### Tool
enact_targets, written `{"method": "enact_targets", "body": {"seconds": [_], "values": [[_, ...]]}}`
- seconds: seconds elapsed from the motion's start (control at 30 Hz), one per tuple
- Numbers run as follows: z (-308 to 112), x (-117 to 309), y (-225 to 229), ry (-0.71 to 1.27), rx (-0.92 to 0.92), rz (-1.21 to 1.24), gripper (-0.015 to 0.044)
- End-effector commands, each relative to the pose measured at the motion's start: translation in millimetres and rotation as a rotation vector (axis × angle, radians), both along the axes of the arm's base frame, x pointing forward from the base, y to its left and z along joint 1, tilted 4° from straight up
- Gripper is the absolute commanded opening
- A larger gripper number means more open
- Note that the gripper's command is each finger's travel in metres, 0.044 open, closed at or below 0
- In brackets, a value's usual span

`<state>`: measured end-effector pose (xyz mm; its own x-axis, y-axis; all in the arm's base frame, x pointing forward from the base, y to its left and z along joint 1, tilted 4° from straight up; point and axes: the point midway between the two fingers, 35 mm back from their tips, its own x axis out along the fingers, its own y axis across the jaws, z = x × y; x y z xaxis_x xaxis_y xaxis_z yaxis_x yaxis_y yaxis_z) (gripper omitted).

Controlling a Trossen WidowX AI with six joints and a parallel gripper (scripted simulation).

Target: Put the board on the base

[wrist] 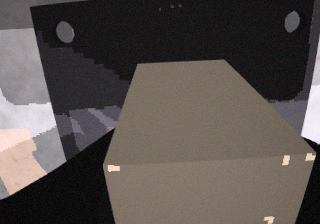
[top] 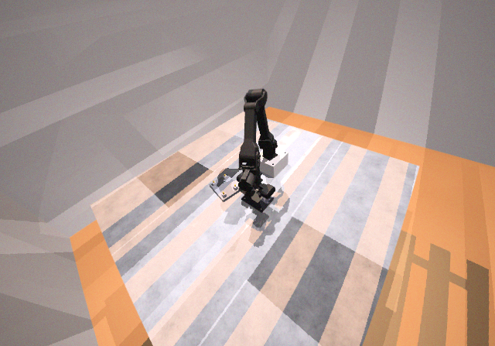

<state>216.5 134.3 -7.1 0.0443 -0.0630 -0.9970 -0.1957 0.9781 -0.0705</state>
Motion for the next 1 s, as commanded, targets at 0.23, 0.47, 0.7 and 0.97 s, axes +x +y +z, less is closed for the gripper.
{"method": "enact_targets", "body": {"seconds": [0.23,0.47,0.7,0.97], "values": [[30.5,4.2,5.7,-0.016,0.014,0.0,0.0],[48.1,2.9,6.3,-0.016,0.014,0.0,0.0],[65.9,0.6,6.1,-0.016,0.015,0.0,0.0],[74.8,-0.7,5.5,-0.016,0.015,0.0,0.0]]}}
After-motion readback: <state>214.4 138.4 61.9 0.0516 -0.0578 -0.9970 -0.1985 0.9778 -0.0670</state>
